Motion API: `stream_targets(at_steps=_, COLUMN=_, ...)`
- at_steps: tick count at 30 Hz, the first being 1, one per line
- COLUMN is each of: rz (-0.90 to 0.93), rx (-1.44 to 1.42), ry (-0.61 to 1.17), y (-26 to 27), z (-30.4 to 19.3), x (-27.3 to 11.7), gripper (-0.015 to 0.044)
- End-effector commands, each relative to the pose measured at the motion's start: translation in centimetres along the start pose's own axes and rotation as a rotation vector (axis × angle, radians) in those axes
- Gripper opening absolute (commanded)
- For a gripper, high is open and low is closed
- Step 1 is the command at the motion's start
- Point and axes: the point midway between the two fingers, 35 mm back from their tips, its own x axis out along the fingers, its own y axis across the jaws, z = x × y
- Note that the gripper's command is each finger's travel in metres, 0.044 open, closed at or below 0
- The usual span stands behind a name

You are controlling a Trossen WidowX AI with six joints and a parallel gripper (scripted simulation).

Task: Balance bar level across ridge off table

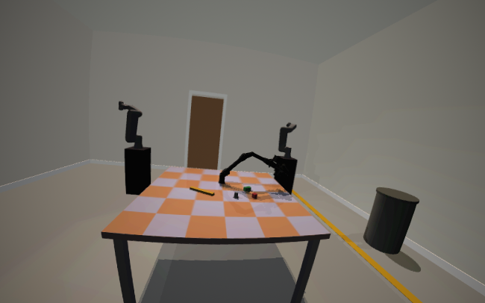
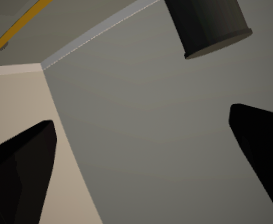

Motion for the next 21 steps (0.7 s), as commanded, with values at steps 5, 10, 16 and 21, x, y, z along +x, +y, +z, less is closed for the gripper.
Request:
stream_targets(at_steps=5, rz=0.025, rx=0.018, ry=-0.009, y=1.7, z=-0.5, x=0.3, gripper=0.0315)
stream_targets(at_steps=10, rz=0.085, rx=0.063, ry=-0.029, y=5.7, z=-1.4, x=0.7, gripper=0.0315)
stream_targets(at_steps=16, rz=0.171, rx=0.123, ry=-0.046, y=11.1, z=-2.7, x=1.0, gripper=0.0315)
stream_targets(at_steps=21, rz=0.241, rx=0.176, ry=-0.060, y=15.6, z=-3.5, x=0.8, gripper=0.0315)
